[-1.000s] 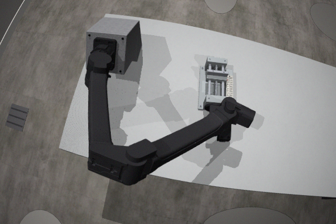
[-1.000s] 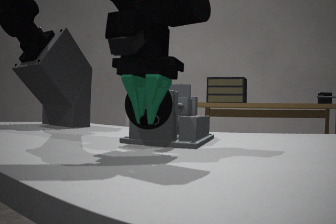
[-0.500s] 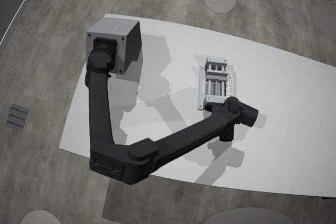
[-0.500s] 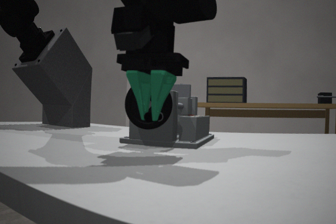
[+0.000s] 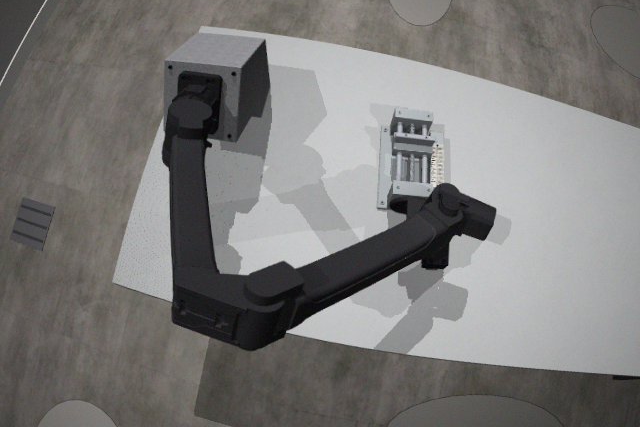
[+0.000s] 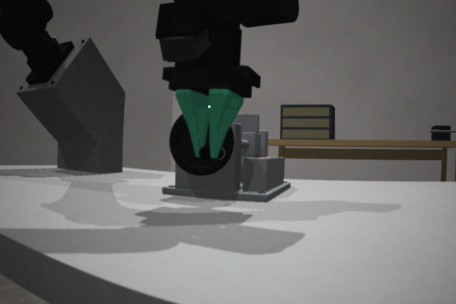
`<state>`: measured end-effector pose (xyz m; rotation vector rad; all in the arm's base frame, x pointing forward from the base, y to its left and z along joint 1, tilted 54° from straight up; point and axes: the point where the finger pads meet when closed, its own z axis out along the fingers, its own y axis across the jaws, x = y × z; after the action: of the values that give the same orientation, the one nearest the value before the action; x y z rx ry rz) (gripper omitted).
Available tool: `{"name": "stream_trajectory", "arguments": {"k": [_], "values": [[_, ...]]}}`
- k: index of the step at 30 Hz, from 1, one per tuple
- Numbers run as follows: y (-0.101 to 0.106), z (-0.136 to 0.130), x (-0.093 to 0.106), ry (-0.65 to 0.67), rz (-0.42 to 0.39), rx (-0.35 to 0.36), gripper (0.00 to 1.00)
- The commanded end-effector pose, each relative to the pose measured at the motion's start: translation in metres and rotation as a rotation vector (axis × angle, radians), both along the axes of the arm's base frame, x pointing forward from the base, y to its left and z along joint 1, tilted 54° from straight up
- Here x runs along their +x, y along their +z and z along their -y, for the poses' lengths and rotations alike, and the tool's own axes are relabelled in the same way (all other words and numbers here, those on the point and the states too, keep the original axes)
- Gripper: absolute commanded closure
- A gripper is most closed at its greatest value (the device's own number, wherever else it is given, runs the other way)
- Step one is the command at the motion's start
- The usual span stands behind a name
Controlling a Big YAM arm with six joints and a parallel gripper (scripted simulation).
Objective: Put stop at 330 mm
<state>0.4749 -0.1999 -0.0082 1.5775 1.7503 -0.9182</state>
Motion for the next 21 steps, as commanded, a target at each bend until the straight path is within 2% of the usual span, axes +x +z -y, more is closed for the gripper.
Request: {"name": "stream_trajectory", "arguments": {"k": [1,15,21], "values": [[0.011,-0.029,0.031,0.052,0.049,0.010,0.94],[0.030,-0.038,0.031,0.052,0.073,0.009,0.94],[0.025,-0.040,0.030,0.052,0.067,0.009,0.94]]}}
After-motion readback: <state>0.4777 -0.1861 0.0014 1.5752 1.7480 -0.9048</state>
